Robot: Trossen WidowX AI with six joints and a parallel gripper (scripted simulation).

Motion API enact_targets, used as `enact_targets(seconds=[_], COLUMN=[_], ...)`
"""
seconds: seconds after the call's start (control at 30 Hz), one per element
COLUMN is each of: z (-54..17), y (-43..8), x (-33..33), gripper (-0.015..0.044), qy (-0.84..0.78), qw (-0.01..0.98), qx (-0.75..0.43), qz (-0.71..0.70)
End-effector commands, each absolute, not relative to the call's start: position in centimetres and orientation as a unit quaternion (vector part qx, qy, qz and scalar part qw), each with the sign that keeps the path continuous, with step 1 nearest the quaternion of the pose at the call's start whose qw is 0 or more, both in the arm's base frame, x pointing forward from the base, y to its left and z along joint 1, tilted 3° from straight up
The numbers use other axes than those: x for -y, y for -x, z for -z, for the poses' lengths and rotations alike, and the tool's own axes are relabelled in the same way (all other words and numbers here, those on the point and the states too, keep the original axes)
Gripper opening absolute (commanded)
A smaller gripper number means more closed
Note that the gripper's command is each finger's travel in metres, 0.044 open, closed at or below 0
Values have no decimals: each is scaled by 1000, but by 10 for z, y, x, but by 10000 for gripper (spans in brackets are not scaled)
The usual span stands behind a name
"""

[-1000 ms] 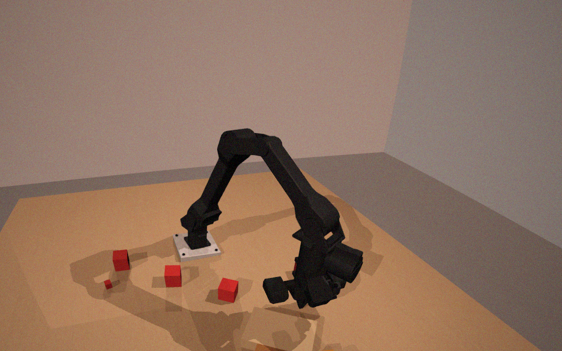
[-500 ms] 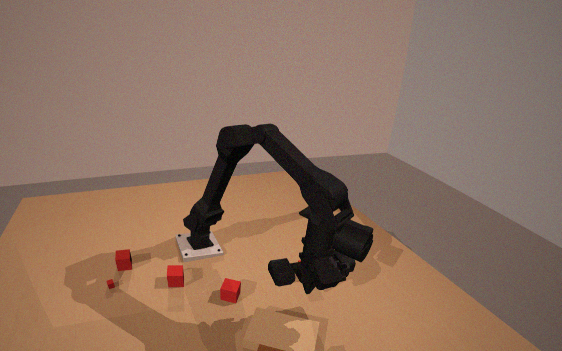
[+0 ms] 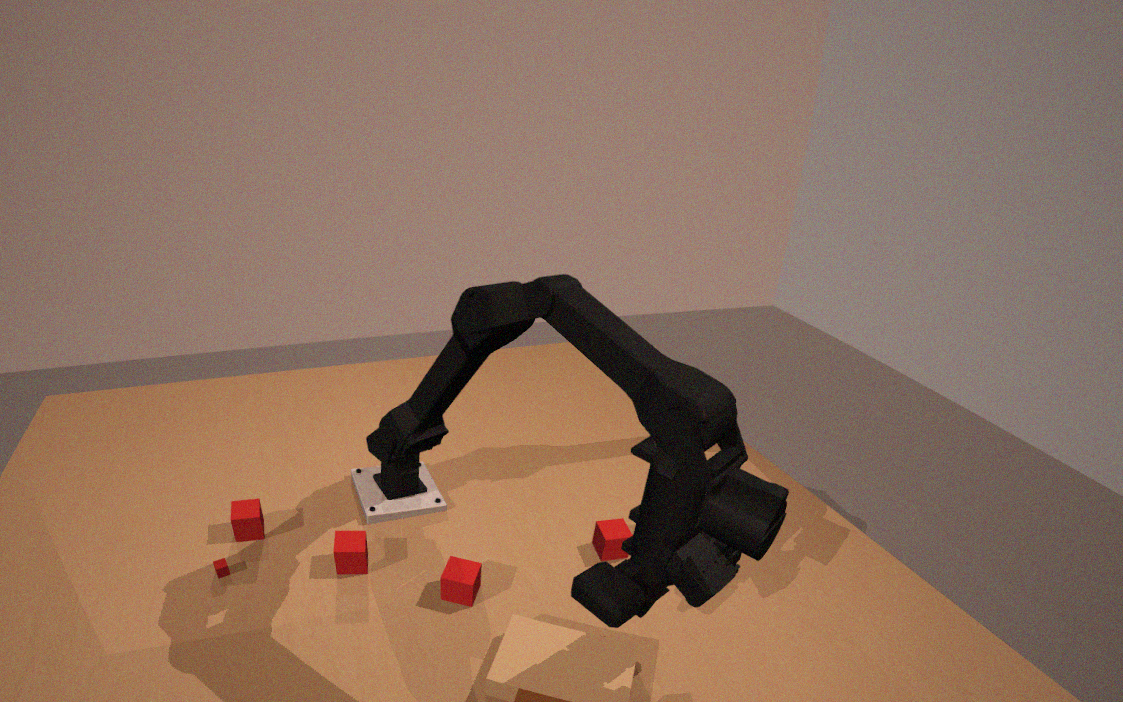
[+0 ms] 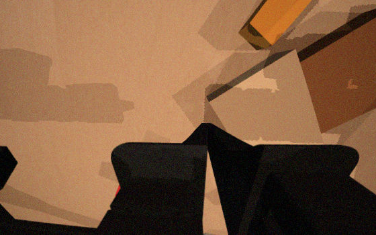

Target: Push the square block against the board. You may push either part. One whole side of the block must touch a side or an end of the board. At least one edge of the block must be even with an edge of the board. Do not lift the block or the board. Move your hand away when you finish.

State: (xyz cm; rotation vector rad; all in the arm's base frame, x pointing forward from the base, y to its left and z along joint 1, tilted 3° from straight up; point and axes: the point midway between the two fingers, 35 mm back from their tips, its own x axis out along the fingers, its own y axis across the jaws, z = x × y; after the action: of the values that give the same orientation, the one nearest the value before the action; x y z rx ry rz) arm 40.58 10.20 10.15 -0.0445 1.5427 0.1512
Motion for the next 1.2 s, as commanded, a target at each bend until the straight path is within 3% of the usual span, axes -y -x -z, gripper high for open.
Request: enact_targets(seconds=[0.0, 0.47, 1.17], z=[-101, -96, -41], y=[-424, -466, -467], x=[-97, -78, -81], gripper=[0, 0, 0], qy=[77, 227, 229], qw=[710, 679, 678], qx=[-690, -647, -647], qz=[-119, -262, -264])
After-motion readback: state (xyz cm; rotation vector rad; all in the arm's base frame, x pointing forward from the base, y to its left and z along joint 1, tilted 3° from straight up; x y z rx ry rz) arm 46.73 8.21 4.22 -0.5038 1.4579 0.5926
